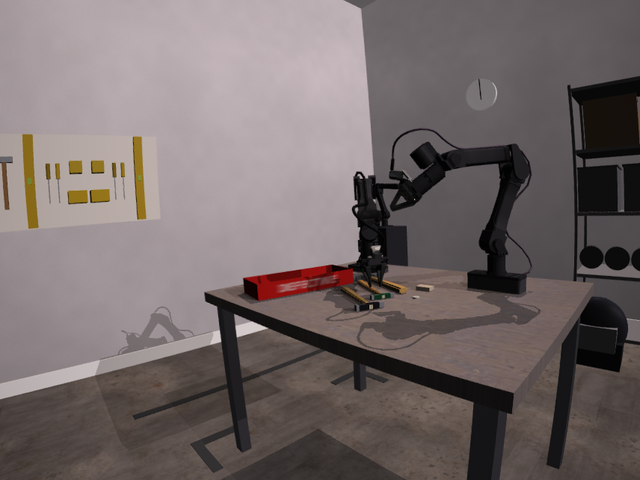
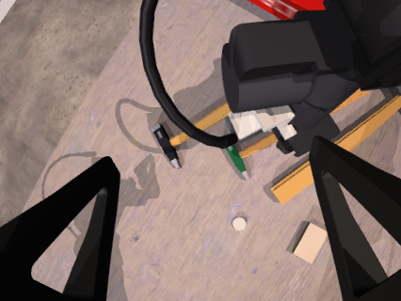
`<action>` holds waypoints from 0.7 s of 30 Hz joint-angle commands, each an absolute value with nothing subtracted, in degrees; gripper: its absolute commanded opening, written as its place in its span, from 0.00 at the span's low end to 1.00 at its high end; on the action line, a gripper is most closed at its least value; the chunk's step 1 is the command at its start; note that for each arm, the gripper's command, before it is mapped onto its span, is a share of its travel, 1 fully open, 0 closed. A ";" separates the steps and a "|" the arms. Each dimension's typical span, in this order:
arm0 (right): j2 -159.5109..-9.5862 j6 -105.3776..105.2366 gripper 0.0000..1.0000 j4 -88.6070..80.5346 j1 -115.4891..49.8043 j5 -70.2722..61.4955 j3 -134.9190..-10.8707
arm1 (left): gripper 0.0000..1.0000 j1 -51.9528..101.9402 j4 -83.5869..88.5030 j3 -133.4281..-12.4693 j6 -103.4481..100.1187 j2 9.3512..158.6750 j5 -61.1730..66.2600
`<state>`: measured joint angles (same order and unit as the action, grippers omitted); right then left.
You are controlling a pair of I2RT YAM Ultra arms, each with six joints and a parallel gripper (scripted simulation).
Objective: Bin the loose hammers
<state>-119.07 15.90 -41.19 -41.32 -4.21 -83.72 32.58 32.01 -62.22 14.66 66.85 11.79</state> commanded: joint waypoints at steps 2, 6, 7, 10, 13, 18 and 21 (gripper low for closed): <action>-118.95 15.35 0.37 -40.57 -41.77 -4.02 -85.59 | 1.00 35.76 26.70 -58.02 5.49 62.51 8.90; -118.62 15.74 0.37 -40.96 -41.46 -4.17 -85.00 | 1.00 43.14 21.58 -49.54 -2.11 54.20 5.41; -118.62 15.74 0.37 -40.96 -41.46 -4.17 -85.00 | 1.00 44.46 20.74 -48.06 -3.37 52.72 4.84; -118.62 15.74 0.37 -40.96 -41.46 -4.17 -85.00 | 1.00 47.91 18.73 -44.37 -6.36 48.98 3.08; -118.62 15.74 0.37 -40.96 -41.46 -4.17 -85.00 | 1.00 50.93 17.28 -41.29 -8.53 45.90 1.65; -118.62 15.74 0.37 -40.96 -41.46 -4.17 -85.00 | 1.00 53.06 17.39 -39.53 -8.55 44.29 0.66; -118.62 15.74 0.37 -40.96 -41.46 -4.17 -85.00 | 1.00 53.31 17.37 -39.43 -8.51 44.21 0.35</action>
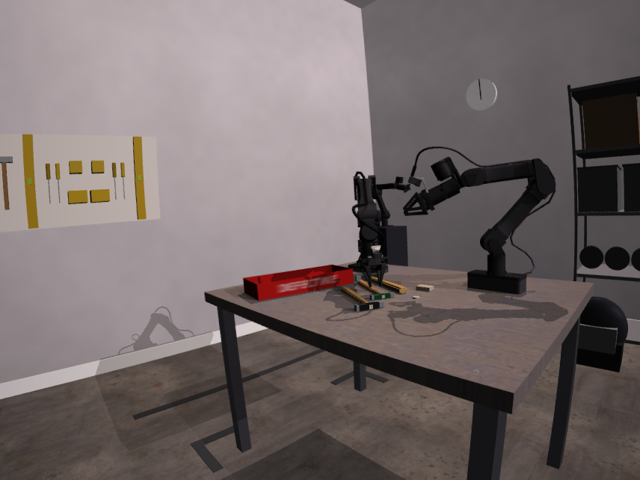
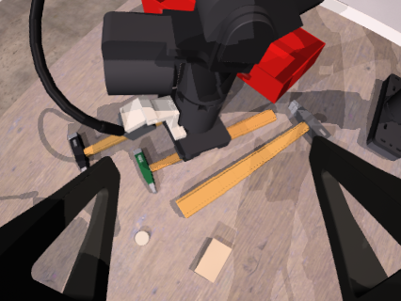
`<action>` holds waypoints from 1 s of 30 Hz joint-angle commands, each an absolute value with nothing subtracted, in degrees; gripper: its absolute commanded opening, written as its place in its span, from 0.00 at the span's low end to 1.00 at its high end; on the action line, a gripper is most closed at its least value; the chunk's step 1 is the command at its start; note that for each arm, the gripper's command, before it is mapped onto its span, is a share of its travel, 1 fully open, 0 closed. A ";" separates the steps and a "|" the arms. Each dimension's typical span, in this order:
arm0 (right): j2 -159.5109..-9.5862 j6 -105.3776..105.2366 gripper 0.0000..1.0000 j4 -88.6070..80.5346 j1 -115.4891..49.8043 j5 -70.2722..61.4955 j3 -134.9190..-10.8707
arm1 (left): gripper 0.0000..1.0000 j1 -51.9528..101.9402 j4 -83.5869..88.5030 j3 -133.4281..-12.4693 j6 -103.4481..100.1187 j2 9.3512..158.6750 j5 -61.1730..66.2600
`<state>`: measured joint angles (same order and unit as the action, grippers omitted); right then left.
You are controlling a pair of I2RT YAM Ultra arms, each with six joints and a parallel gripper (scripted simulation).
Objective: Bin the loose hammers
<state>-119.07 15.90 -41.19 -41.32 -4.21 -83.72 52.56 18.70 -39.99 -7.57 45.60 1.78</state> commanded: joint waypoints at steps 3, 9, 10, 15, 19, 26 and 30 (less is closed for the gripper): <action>-119.52 15.28 0.37 -40.04 -41.87 -3.98 -85.85 | 1.00 53.35 17.35 -39.42 -8.52 44.21 0.28; -121.49 15.07 0.37 -39.36 -42.08 -3.83 -87.18 | 1.00 53.37 17.33 -39.41 -8.52 44.22 0.24; -121.89 15.03 0.37 -39.07 -42.12 -3.82 -87.28 | 1.00 53.37 17.33 -39.41 -8.52 44.22 0.24; -122.54 15.00 0.37 -38.40 -42.16 -3.83 -86.61 | 1.00 53.37 17.33 -39.41 -8.52 44.22 0.23; -123.34 14.94 0.37 -37.50 -42.22 -3.83 -86.50 | 1.00 53.37 17.33 -39.41 -8.52 44.22 0.23; -123.36 14.94 0.37 -37.26 -42.23 -3.84 -86.50 | 1.00 53.38 17.33 -39.41 -8.52 44.22 0.23; -123.36 14.94 0.33 -37.25 -42.23 -3.84 -86.50 | 1.00 53.38 17.33 -39.41 -8.52 44.22 0.23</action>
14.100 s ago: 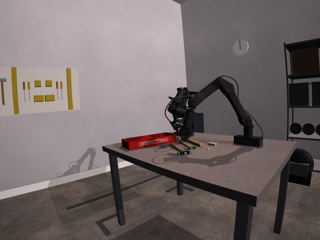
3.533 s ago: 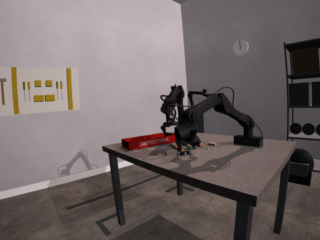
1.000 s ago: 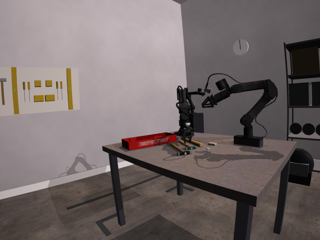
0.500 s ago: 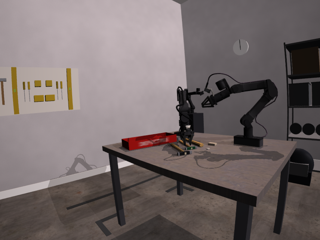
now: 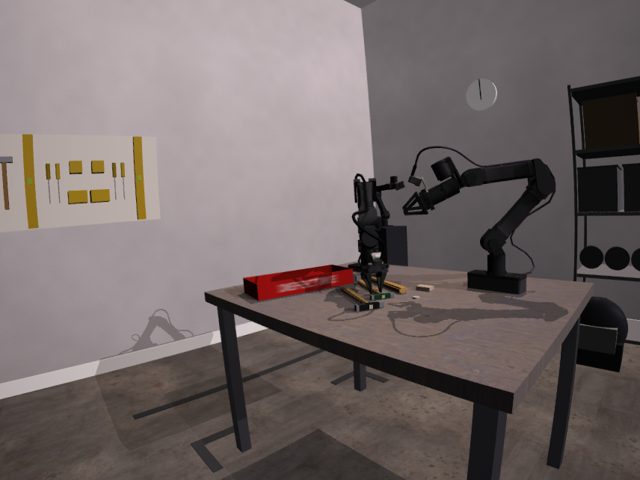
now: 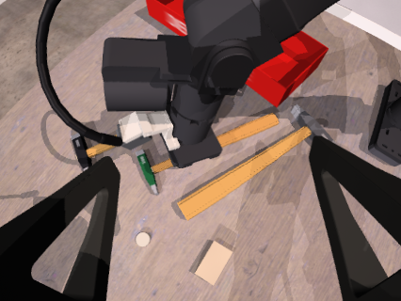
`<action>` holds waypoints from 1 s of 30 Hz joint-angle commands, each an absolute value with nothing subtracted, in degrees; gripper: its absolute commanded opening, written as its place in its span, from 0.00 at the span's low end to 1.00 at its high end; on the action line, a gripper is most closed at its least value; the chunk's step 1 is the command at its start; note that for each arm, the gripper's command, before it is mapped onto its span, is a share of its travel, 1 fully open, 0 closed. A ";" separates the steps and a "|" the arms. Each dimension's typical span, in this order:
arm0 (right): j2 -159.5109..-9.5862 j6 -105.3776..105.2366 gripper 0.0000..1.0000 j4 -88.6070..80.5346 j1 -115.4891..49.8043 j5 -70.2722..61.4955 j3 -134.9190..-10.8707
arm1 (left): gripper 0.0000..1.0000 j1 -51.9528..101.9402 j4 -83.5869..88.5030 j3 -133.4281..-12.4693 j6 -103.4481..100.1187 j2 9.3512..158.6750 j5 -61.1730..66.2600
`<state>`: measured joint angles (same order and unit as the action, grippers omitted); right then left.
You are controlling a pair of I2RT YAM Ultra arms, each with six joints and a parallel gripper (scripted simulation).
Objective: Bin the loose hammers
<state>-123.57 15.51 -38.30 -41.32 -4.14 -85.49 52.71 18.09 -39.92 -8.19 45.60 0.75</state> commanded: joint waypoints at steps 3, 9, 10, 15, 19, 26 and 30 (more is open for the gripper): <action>-123.37 14.95 0.33 -37.41 -42.23 -3.83 -86.51 | 1.00 53.38 17.33 -39.41 -8.52 44.22 0.23; -122.67 15.43 0.24 -37.19 -41.78 -3.92 -86.86 | 1.00 53.38 17.33 -39.41 -8.52 44.22 0.23; -122.67 15.43 0.24 -37.20 -41.78 -3.90 -86.86 | 1.00 53.38 17.33 -39.41 -8.52 44.22 0.23; -122.20 15.59 0.17 -37.08 -42.04 -3.94 -86.00 | 1.00 53.38 17.33 -39.41 -8.52 44.22 0.23; -122.07 15.85 0.14 -37.00 -41.59 -4.03 -85.62 | 1.00 53.38 17.33 -39.41 -8.52 44.22 0.23; -121.93 16.14 0.00 -36.93 -41.84 -4.26 -84.90 | 1.00 53.38 17.33 -39.41 -8.52 44.22 0.23; -121.64 16.23 0.08 -37.78 -41.39 -4.35 -85.37 | 1.00 53.38 17.33 -39.41 -8.52 44.22 0.23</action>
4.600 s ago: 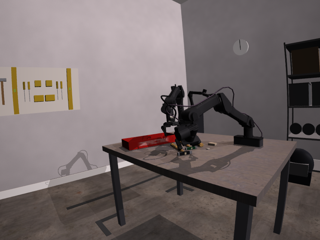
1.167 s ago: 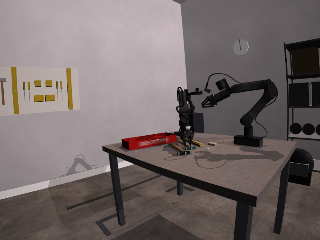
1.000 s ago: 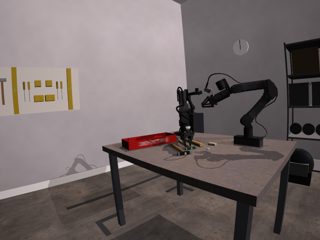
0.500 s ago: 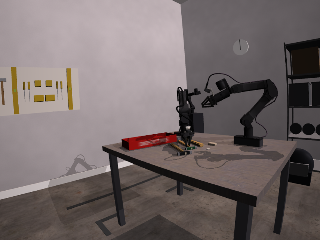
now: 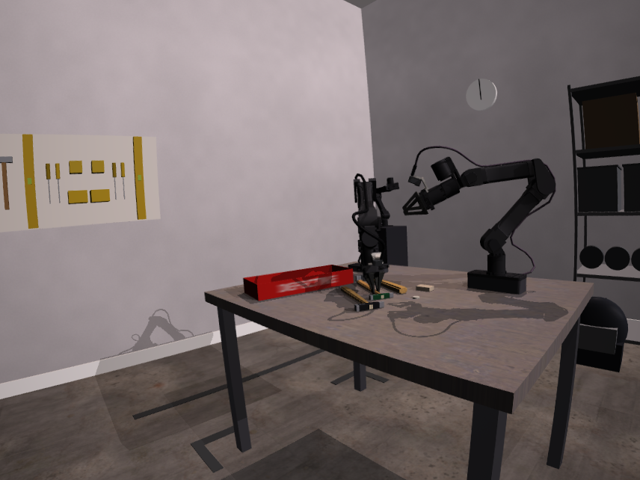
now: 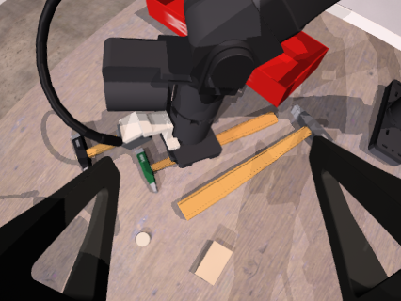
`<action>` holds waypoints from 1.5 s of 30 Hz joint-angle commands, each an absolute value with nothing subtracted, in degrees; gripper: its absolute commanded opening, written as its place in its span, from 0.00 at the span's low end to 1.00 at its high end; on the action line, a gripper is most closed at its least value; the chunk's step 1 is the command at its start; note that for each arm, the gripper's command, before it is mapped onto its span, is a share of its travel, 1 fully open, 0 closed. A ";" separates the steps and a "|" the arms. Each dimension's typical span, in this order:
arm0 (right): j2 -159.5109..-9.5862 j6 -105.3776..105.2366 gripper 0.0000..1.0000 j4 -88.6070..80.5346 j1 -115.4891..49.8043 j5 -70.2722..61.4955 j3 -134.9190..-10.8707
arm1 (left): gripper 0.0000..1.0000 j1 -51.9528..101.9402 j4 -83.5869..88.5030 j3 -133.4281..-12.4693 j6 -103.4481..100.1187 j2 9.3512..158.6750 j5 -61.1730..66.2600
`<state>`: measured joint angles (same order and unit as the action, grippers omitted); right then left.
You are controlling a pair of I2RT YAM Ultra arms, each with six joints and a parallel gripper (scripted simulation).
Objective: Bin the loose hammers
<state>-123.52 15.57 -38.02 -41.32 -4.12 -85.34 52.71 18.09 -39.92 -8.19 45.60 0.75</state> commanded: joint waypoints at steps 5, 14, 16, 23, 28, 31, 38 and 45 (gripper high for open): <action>-119.83 16.23 0.08 -42.14 -41.38 -4.36 -87.97 | 1.00 53.38 17.33 -39.41 -8.52 44.22 0.23; -116.78 16.25 0.08 -51.64 -41.36 -4.38 -94.50 | 1.00 53.38 17.33 -39.41 -8.52 44.22 0.23; -116.98 15.76 0.08 -52.11 -41.35 -4.32 -94.98 | 1.00 53.38 17.33 -39.41 -8.52 44.22 0.23; -119.16 14.47 0.08 -53.24 -42.22 -3.56 -96.82 | 1.00 53.38 17.33 -39.41 -8.52 44.22 0.23; -121.11 13.82 0.08 -54.09 -43.10 -3.77 -99.88 | 1.00 53.38 17.33 -39.41 -8.52 44.22 0.23; -121.12 14.32 0.08 -54.39 -43.28 -3.83 -100.74 | 1.00 53.38 17.33 -39.41 -8.52 44.22 0.23; -119.93 15.93 0.08 -57.55 -42.62 -4.55 -103.01 | 1.00 53.38 17.33 -39.41 -8.52 44.22 0.23; -116.14 23.54 0.08 -55.06 -37.49 -5.92 -97.15 | 1.00 53.35 16.27 -39.44 -8.94 44.20 -0.20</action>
